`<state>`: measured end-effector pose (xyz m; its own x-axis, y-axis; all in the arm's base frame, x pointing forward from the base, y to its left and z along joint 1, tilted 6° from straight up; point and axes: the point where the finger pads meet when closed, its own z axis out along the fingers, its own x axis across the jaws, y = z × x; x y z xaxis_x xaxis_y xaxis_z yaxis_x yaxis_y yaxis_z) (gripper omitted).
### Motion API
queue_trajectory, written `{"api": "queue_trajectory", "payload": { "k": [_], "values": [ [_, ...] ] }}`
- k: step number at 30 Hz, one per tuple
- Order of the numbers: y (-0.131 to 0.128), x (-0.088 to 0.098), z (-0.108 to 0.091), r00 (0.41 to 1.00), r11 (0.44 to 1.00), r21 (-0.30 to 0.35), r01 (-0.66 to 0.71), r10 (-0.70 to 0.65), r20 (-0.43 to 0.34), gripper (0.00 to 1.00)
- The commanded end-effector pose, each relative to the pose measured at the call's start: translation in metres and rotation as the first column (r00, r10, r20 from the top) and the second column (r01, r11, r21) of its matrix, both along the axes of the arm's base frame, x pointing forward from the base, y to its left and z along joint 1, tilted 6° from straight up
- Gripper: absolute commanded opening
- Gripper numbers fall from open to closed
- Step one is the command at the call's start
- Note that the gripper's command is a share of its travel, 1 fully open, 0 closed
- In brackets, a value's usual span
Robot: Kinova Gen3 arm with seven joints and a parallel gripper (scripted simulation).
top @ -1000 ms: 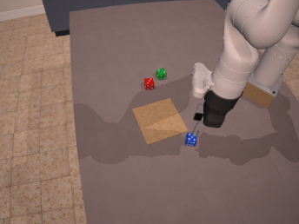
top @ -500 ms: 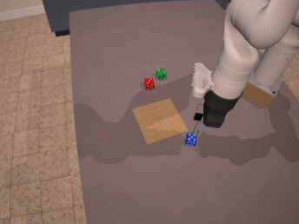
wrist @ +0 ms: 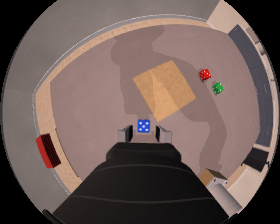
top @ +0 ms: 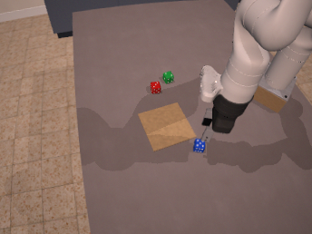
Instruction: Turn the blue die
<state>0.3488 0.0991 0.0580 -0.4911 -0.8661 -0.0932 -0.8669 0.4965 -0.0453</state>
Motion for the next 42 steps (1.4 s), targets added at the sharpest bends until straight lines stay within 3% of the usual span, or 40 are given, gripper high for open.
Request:
{"api": "queue_trajectory", "payload": {
  "k": [1, 42],
  "values": [
    [0.000, 0.001, -0.001, 1.000, 1.000, 0.001, 0.013, -0.013, 0.005, 0.87],
    [0.003, 0.005, -0.042, 1.000, 1.000, 0.001, 0.013, -0.013, 0.005, 0.87]
  ]
}}
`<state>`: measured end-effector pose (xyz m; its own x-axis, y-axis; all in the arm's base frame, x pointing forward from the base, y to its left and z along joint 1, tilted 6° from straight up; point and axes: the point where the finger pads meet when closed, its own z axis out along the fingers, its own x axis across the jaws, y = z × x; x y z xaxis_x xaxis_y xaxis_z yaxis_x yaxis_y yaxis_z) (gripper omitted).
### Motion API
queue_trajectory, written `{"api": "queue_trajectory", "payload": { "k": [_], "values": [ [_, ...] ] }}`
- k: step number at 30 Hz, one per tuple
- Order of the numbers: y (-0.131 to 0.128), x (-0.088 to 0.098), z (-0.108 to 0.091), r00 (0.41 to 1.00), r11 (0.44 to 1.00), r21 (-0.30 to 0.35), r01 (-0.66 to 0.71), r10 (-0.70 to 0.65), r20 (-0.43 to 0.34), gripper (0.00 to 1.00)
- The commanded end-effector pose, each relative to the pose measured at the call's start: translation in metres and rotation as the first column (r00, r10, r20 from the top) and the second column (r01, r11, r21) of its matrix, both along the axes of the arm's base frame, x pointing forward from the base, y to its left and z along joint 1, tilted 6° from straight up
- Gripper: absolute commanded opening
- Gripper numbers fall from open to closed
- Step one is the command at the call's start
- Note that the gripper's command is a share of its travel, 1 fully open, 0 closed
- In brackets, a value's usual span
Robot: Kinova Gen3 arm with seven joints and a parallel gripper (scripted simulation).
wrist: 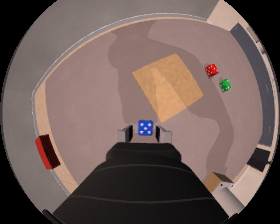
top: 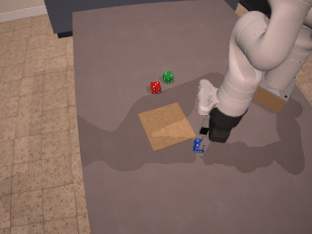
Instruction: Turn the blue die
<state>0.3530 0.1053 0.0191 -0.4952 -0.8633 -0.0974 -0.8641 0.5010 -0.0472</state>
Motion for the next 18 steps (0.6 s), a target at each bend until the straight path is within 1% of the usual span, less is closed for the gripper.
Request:
{"api": "queue_trajectory", "payload": {
  "k": [1, 9, 18],
  "values": [
    [-0.0031, 0.0009, -0.0044, 1.000, 1.000, -0.002, 0.008, -0.008, 0.001, 0.87],
    [-0.0027, 0.0015, -0.0105, 1.000, 1.000, -0.002, 0.008, -0.008, 0.001, 0.87],
    [-0.0025, 0.0017, -0.0121, 1.000, 1.000, -0.002, 0.008, -0.008, 0.001, 0.87]
  ]
}}
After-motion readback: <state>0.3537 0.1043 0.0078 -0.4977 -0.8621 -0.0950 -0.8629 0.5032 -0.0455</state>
